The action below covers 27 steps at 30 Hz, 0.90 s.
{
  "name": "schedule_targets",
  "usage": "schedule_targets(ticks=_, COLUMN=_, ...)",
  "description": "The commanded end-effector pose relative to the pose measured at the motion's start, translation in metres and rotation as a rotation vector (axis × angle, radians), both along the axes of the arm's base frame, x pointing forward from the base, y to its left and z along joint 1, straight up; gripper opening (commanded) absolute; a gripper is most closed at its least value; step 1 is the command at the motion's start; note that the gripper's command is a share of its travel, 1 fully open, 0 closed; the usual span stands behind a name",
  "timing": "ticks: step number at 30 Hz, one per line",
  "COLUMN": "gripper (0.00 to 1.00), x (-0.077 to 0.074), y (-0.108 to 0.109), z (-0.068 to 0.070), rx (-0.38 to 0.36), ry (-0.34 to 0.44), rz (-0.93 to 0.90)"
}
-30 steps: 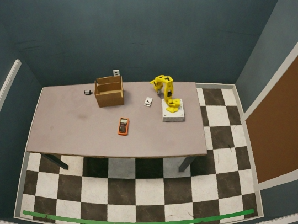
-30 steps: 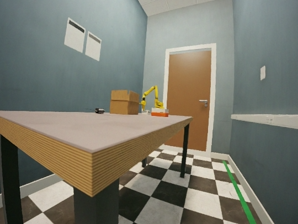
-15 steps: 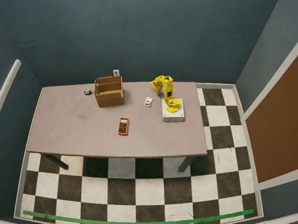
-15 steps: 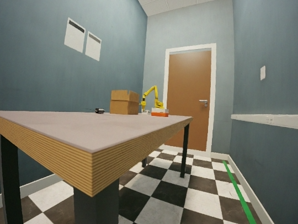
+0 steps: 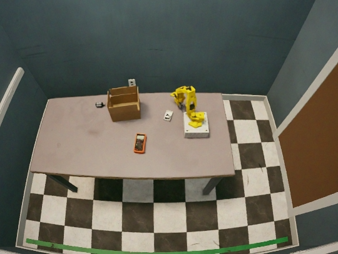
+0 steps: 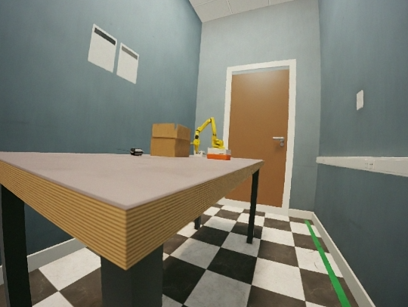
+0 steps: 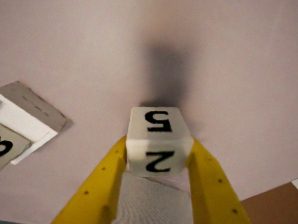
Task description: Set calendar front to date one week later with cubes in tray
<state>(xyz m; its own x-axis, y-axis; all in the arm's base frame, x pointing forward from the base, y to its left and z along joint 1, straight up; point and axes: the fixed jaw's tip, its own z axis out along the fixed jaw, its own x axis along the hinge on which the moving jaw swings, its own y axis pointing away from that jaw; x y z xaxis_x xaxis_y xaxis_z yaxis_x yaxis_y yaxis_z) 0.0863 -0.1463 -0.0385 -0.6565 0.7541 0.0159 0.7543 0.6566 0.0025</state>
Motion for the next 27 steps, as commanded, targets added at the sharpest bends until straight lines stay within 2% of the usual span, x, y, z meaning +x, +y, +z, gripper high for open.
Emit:
schedule_targets(ticks=1, gripper=0.00, x=-0.0013, y=0.0057, z=-0.0045, rx=0.021, ry=0.011, rz=-0.004)
schedule_targets(ticks=27, gripper=0.00, x=-0.0014, y=0.0060, z=-0.0130, rx=0.021, ry=0.011, rz=-0.004)
